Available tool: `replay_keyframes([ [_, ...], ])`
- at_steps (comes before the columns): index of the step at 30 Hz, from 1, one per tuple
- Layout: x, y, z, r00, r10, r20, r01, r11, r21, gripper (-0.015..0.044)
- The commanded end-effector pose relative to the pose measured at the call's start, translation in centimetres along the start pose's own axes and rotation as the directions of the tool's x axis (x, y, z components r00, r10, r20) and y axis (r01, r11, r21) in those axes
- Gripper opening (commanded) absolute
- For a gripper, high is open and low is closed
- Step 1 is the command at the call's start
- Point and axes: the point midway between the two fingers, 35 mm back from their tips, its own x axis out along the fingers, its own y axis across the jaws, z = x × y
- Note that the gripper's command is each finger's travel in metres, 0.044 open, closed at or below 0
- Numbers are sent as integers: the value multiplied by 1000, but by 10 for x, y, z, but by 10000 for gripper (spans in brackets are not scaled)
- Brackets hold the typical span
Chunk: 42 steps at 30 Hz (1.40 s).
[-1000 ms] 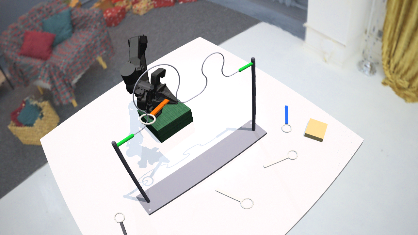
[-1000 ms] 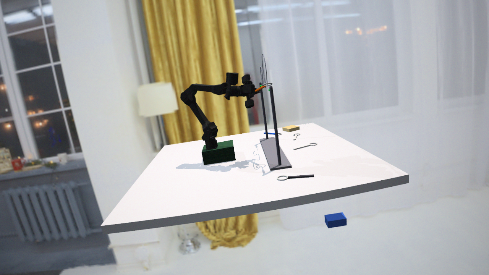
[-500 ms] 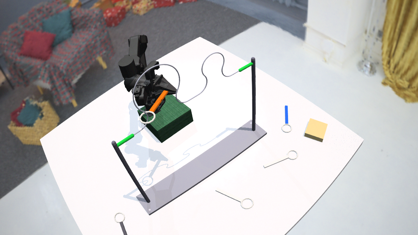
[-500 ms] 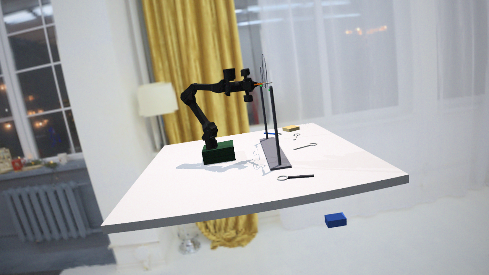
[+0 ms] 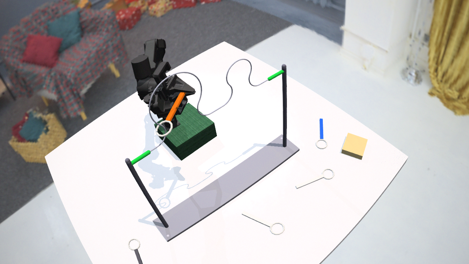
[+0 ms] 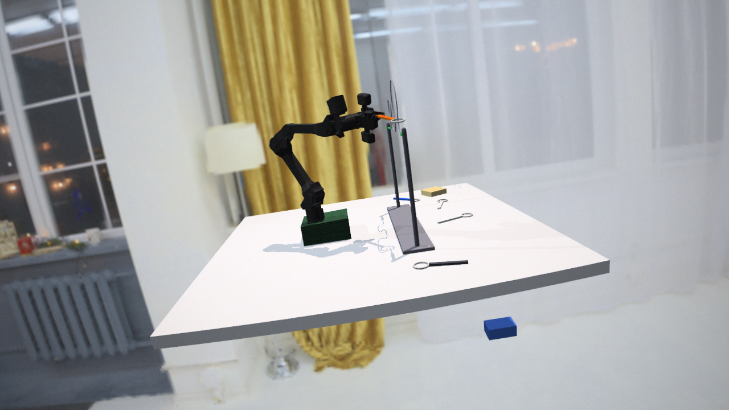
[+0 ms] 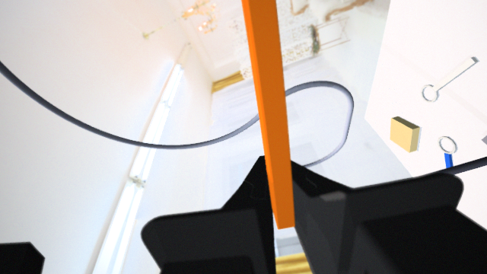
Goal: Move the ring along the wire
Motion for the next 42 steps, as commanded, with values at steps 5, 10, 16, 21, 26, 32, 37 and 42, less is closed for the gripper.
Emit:
replay_keyframes([
  [5, -1, 26, 1, 998, 69, -3, -68, 990, 120, -150],
  [10, -3, 40, 4, 994, 105, 0, -103, 977, 189, -150],
  [16, -5, 52, 7, 992, 126, 2, -123, 965, 232, -150],
  [21, -7, 57, 9, 992, 125, 2, -122, 964, 235, -150],
  [26, -7, 59, 10, 994, 112, -1, -109, 970, 218, -150],
  [32, -7, 60, 10, 996, 85, -5, -82, 981, 175, -150],
  [37, -7, 59, 10, 998, 58, -8, -56, 990, 133, -150],
  [42, -7, 57, 10, 1000, 27, -9, -26, 996, 85, -150],
])
